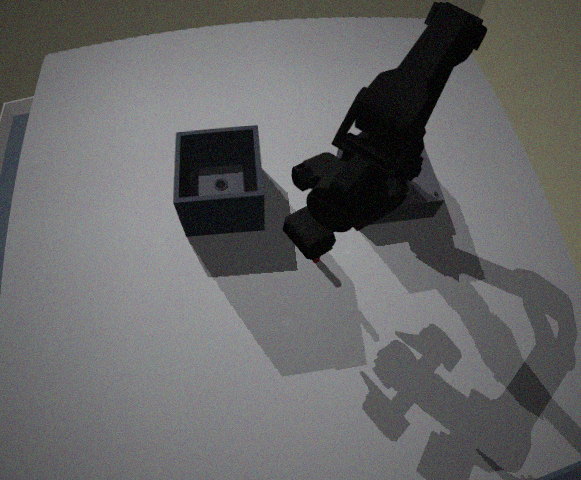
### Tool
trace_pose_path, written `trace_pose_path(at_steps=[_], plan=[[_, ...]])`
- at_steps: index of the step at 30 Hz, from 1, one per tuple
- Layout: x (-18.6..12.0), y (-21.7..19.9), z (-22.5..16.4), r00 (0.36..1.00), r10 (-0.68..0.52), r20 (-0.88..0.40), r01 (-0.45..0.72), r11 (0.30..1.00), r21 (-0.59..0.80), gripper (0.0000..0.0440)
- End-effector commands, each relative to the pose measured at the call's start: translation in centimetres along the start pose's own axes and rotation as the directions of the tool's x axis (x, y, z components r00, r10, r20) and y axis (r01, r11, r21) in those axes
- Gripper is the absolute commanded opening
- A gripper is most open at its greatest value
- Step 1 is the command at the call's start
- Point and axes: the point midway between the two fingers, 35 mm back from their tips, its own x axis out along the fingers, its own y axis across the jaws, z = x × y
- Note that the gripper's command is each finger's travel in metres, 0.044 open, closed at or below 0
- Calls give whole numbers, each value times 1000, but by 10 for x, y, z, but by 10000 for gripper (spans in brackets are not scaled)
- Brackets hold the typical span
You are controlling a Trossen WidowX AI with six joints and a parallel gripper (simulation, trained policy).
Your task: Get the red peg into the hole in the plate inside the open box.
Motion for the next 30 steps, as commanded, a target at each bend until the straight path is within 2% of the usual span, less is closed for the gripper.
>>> trace_pose_path(at_steps=[1,15,30], plan=[[11,-7,6,998,-63,9,63,998,9,440],[62,-27,24,972,-233,31,231,971,55,440],[113,-45,39,954,-296,40,291,951,101,422]])
